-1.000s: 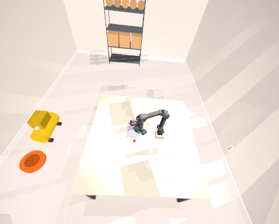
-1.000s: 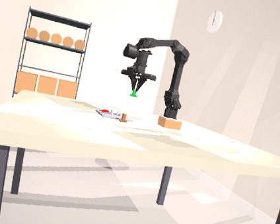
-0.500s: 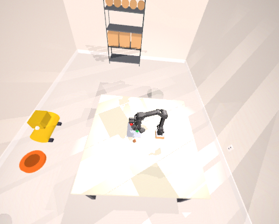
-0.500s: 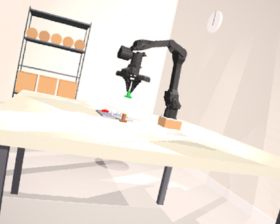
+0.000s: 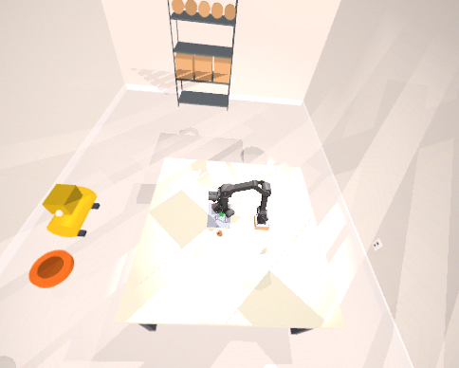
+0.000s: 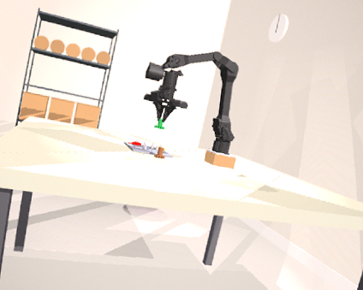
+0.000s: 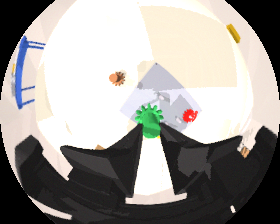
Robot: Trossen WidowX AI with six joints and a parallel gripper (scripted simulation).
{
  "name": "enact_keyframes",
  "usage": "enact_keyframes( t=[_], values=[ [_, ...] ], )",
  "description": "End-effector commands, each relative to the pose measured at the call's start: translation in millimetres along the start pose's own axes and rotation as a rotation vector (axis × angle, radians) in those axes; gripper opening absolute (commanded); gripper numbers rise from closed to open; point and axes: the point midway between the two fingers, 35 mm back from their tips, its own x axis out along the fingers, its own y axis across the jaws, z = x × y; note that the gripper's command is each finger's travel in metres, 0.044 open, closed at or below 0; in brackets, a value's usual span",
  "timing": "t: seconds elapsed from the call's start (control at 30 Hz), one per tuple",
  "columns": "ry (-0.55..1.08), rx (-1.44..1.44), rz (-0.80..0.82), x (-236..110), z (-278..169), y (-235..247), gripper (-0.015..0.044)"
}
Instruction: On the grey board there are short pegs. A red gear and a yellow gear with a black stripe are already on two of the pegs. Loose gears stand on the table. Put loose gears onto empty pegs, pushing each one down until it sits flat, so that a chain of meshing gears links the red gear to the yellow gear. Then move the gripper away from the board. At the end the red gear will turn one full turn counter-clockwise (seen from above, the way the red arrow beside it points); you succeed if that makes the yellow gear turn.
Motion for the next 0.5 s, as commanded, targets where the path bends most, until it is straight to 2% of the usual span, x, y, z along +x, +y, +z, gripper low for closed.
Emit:
enact_keyframes(
  t=[0.0, 0.47],
  values=[
    [0.009, -0.004, -0.001, 6, -4, -11, 0.0000],
    [0.011, -0.008, -0.004, 20, -18, -42, 0.0000]
  ],
)
